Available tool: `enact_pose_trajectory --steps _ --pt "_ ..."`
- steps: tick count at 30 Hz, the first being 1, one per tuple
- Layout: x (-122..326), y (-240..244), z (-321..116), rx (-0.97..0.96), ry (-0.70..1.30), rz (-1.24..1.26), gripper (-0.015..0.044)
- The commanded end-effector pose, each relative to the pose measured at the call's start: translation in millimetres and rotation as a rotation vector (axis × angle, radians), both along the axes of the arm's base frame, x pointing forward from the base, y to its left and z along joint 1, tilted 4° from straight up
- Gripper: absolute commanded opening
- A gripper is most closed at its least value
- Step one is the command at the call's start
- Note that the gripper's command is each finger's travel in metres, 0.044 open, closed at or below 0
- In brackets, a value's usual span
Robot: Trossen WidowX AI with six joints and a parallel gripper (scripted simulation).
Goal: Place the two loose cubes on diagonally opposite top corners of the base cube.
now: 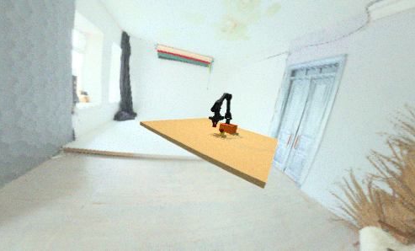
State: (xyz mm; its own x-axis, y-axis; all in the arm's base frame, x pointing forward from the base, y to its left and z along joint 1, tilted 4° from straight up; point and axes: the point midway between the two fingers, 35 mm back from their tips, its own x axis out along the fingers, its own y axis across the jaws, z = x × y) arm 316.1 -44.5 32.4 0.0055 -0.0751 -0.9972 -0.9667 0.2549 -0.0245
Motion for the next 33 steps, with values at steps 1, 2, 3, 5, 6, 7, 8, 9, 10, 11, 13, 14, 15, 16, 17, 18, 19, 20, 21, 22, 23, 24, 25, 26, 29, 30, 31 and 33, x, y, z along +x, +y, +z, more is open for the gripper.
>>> enact_pose_trajectory --steps 1,2,3,5,6,7,8,9,10,11,13,14,15,16,17,18,19,20,21,22,23,24,25,26,29,30,31,33 --pt "1 1 13 -0.002 -0.006 0.004 0.0105" --pt "1 1 16 -0.002 -0.006 0.005 0.0105" --pt "0 1 19 -0.001 -0.006 0.006 0.0105" --pt "-1 2 25 -0.001 -0.005 0.008 0.0105" --pt "-1 2 28 -0.001 -0.004 0.009 0.0105" --pt "-2 2 30 0.000 -0.004 0.010 0.0105" --pt "-2 3 33 0.000 -0.003 0.011 0.0105" --pt "-3 3 36 0.000 -0.003 0.012 0.0105" --pt "-3 3 39 0.000 -0.003 0.013 0.0105" --pt "-4 3 40 0.000 -0.002 0.014 0.0105" --pt "-4 4 40 0.000 -0.003 0.009 0.0105" --pt "-4 5 40 0.001 -0.004 -0.005 0.0105" --pt "-4 7 40 0.001 -0.005 -0.028 0.0105" --pt "-4 9 40 0.002 -0.008 -0.056 0.0105" --pt "-5 11 39 0.002 -0.010 -0.084 0.0105" --pt "-5 14 39 0.003 -0.012 -0.112 0.0105" --pt "-5 16 39 0.003 -0.014 -0.140 0.0105" --pt "-5 18 39 0.004 -0.016 -0.167 0.0105" --pt "-6 20 38 0.004 -0.018 -0.195 0.0105" --pt "-6 22 38 0.005 -0.020 -0.223 0.0105" --pt "-6 25 38 0.005 -0.022 -0.251 0.0105" --pt "-7 27 38 0.005 -0.024 -0.279 0.0105" --pt "-7 29 37 0.006 -0.026 -0.307 0.0105" --pt "-8 31 37 0.006 -0.028 -0.335 0.0105" --pt "-9 38 36 0.008 -0.034 -0.418 0.0105" --pt "-9 40 36 0.008 -0.036 -0.446 0.0105" --pt "-10 42 36 0.009 -0.038 -0.474 0.0105" --pt "-11 46 35 0.009 -0.042 -0.530 0.0105"
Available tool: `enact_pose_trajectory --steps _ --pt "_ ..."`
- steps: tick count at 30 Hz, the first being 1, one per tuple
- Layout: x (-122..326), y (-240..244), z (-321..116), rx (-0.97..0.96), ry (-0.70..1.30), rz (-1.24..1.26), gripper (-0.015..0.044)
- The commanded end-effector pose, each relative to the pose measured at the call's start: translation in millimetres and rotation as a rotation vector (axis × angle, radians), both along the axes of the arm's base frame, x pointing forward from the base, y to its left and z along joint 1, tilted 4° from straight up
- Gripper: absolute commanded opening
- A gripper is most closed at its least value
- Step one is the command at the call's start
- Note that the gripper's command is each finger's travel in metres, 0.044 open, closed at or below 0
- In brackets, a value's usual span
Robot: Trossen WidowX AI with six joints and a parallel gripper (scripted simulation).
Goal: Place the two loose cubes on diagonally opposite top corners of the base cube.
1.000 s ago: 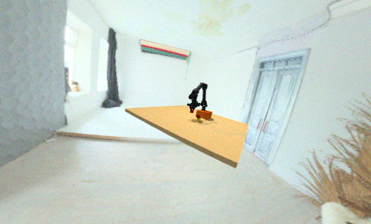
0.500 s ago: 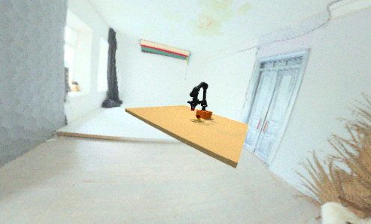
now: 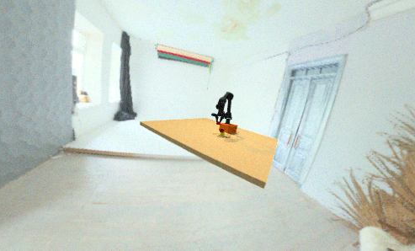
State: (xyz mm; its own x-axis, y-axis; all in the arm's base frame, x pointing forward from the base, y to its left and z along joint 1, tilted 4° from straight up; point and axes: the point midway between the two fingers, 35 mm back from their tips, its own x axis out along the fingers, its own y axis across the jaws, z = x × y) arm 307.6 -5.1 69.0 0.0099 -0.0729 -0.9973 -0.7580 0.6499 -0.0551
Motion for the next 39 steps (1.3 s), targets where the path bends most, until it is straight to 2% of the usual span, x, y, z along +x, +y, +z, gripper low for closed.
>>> enact_pose_trajectory --steps 1,33,39 --pt "-3 9 -2 0.005 -0.006 -0.108 0.0105" --pt "-27 73 -10 0.016 -0.065 -1.001 0.0105" --pt "-29 76 -11 0.016 -0.068 -1.043 0.0105"
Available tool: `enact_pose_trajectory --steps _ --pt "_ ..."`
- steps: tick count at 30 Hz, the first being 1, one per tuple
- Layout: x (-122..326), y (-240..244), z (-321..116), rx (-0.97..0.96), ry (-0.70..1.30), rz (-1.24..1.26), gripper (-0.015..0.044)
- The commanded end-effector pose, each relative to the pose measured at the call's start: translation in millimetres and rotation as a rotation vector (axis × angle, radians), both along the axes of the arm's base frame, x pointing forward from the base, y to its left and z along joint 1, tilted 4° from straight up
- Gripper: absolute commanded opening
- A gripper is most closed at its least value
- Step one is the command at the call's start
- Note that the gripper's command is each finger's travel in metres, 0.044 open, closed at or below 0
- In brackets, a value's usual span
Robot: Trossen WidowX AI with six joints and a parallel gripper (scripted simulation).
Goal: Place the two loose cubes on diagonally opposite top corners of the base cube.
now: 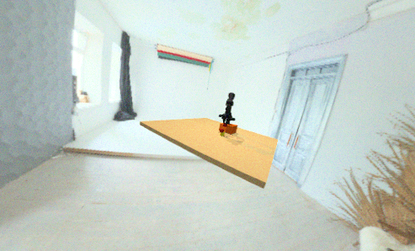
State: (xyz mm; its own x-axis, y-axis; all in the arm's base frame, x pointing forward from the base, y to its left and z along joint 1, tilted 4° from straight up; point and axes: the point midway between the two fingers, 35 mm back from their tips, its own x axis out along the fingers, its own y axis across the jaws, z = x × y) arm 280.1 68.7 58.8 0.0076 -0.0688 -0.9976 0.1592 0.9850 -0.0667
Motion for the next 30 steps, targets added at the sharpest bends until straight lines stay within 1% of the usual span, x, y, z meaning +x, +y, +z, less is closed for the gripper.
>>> enact_pose_trajectory --steps 1,11,24,30 --pt "-1 2 -1 0.005 0.000 -0.025 0.0105" --pt "-2 -1 -29 0.005 0.000 -0.034 0.0105" --pt "-2 -2 -32 0.005 0.000 -0.035 0.0105" --pt "-1 -2 -45 0.005 0.000 -0.032 0.0105"
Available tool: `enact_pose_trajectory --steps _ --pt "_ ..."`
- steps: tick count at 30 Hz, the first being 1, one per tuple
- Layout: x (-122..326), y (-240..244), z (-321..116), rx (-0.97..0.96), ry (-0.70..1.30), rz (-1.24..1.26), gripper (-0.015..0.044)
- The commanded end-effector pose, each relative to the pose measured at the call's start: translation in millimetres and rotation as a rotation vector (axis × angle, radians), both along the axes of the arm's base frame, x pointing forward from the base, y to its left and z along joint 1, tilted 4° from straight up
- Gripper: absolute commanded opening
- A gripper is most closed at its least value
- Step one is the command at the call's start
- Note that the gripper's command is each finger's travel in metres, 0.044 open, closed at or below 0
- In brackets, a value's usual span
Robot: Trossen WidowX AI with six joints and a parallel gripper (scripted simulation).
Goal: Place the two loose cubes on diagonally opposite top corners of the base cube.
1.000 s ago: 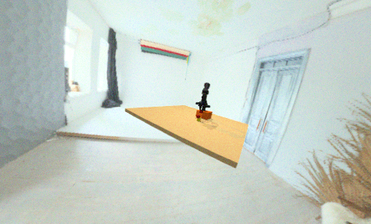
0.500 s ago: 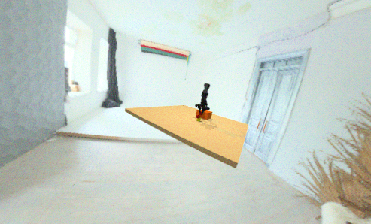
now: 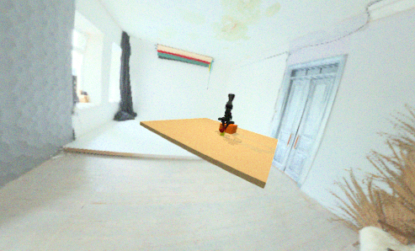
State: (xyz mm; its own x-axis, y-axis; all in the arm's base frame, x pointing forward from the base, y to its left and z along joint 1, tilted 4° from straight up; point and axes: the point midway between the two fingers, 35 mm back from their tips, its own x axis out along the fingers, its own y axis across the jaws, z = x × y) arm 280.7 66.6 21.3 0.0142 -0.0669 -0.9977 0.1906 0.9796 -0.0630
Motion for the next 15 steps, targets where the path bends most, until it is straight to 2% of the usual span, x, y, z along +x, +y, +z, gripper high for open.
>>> enact_pose_trajectory --steps 1,15 --pt "-2 0 -11 0.003 0.009 0.000 0.0105" --pt "-1 -1 -22 0.002 0.009 0.003 0.0105"
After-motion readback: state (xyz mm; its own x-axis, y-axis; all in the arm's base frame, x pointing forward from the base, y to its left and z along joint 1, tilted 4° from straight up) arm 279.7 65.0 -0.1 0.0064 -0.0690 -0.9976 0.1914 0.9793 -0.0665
